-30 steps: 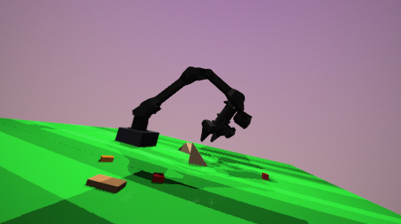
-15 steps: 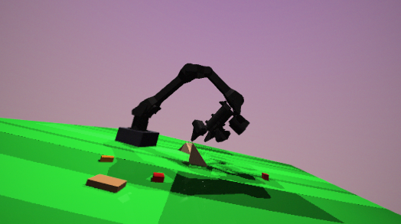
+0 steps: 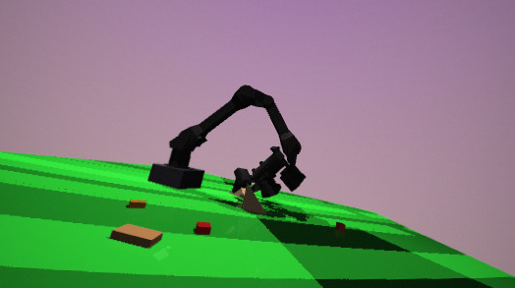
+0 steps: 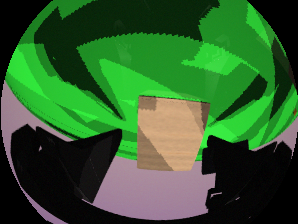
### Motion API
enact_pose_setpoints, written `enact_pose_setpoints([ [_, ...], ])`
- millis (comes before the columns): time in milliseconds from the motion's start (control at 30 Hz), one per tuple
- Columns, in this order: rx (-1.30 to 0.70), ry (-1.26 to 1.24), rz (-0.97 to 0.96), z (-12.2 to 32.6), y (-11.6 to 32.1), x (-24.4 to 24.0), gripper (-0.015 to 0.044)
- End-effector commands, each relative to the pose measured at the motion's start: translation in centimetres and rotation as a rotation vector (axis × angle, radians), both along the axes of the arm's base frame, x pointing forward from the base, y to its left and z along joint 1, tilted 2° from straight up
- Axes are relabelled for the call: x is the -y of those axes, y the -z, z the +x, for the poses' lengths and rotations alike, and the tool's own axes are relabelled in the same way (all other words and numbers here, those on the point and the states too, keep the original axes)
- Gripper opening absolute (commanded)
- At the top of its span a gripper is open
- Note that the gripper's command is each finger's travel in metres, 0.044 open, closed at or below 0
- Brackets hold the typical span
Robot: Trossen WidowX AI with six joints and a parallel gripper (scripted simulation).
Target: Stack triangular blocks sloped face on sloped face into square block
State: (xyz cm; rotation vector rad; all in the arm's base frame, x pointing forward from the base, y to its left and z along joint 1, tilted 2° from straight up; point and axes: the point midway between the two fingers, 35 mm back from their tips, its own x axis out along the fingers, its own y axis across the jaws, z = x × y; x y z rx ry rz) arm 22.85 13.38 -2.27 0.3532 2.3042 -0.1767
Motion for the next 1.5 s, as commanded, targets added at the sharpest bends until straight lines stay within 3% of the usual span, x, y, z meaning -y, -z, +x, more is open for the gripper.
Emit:
enact_pose_setpoints([
  [0,-0.006,0.004,0.0,-0.3,0.1,-0.1,0.044],
  [167,-0.006,0.004,0.0,-0.3,0.1,-0.1,0.044],
  [467,-0.003,-0.001,0.0,-0.2,0.1,-0.1,0.0204],
  [667,-0.003,-0.001,0.0,-0.2,0.1,-0.1,0.0164],
  [867,-0.002,0.002,-0.001,-0.1,-0.5,-0.1,0.0006],
  [1467,0.016,0.044,-0.009,-0.3,-9.2,-0.3,0.0],
])
